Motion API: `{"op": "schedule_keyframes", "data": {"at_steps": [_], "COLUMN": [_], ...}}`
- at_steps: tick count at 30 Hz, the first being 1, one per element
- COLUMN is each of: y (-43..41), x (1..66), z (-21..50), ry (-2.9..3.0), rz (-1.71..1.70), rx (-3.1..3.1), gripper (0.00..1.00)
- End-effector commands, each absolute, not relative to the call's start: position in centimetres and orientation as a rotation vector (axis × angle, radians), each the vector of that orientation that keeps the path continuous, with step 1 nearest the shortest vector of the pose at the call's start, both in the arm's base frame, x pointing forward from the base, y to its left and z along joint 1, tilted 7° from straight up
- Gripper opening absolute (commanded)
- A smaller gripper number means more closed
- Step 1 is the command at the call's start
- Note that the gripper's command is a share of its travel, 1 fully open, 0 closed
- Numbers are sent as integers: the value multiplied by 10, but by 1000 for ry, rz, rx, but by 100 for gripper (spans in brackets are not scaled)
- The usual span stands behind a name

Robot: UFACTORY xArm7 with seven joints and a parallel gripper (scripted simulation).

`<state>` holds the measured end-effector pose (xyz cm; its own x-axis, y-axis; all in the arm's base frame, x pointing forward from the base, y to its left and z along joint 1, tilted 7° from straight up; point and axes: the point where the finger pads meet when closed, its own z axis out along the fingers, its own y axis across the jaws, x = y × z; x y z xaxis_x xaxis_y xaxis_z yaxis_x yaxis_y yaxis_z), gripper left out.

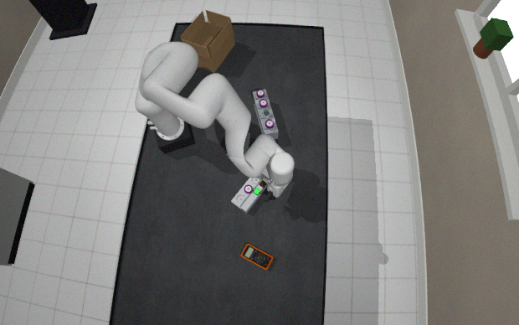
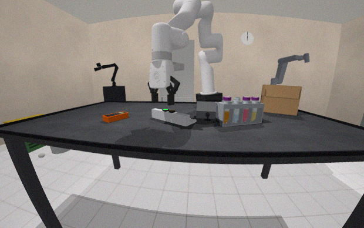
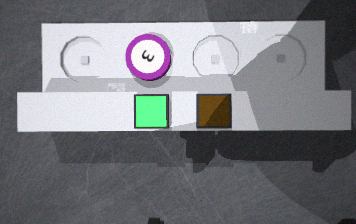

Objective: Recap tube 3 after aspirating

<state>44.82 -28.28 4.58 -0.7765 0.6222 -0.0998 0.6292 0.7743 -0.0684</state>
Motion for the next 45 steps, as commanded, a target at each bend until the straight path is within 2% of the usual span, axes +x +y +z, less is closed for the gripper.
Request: {"op": "schedule_keyframes", "data": {"at_steps": [1,27,28,45], "y": [-283,-283,-282,-255], "x": [450,450,442,335], "z": [48,48,51,106], "ry": [2887,2887,2887,2888], "rz": [-151,-151,-151,-151], "rx": [1019,1019,1020,1020], "gripper": [100,100,46,46]}}
